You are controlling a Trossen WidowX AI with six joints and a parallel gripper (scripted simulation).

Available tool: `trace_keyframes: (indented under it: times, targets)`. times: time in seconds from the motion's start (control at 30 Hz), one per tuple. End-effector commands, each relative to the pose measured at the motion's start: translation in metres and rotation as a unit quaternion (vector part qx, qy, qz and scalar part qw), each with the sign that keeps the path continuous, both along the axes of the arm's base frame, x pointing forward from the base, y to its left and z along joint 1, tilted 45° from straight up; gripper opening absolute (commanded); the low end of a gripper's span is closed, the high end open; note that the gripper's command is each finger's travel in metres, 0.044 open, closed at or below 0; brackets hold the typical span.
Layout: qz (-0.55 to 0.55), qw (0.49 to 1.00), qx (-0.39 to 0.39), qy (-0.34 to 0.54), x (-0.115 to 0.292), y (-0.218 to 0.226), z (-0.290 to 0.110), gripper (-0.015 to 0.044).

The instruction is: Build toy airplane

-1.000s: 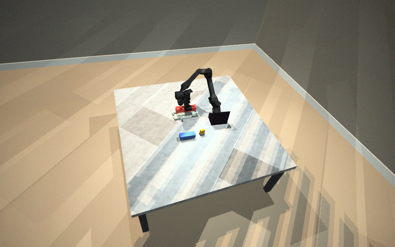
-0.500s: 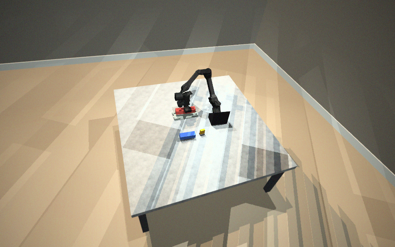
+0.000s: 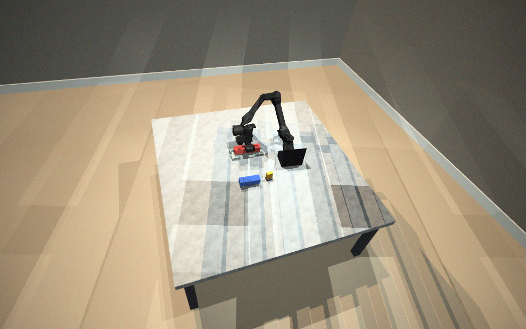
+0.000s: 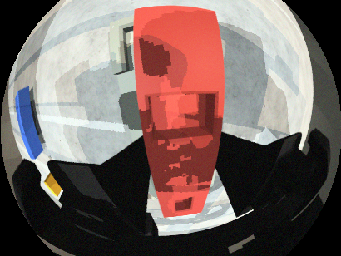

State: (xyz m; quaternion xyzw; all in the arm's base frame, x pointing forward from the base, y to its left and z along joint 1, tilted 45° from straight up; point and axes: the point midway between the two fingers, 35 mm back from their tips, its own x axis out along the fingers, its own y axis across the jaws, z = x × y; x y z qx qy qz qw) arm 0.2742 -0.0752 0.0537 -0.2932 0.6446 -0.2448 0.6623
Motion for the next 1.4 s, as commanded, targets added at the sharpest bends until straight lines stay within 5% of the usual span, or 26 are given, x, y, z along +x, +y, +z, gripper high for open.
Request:
trace_keyframes:
  times: [0.0,0.2,0.73,0.97,1.2,1.37]
  targets:
    - [0.000,1.000,0.000,0.000,0.000,0.001,0.000,0.0170]
    - [0.000,1.000,0.000,0.000,0.000,0.001,0.000,0.0032]
    - [0.000,1.000,0.000,0.000,0.000,0.001,0.000,0.0440]
    - [0.000,1.000,0.000,0.000,0.001,0.002,0.002,0.0440]
    - [0.004,1.000,0.002,0.002,-0.003,0.070,0.068,0.0440]
    - [0.005,1.000,0.001,0.002,-0.003,0.078,0.074,0.0440]
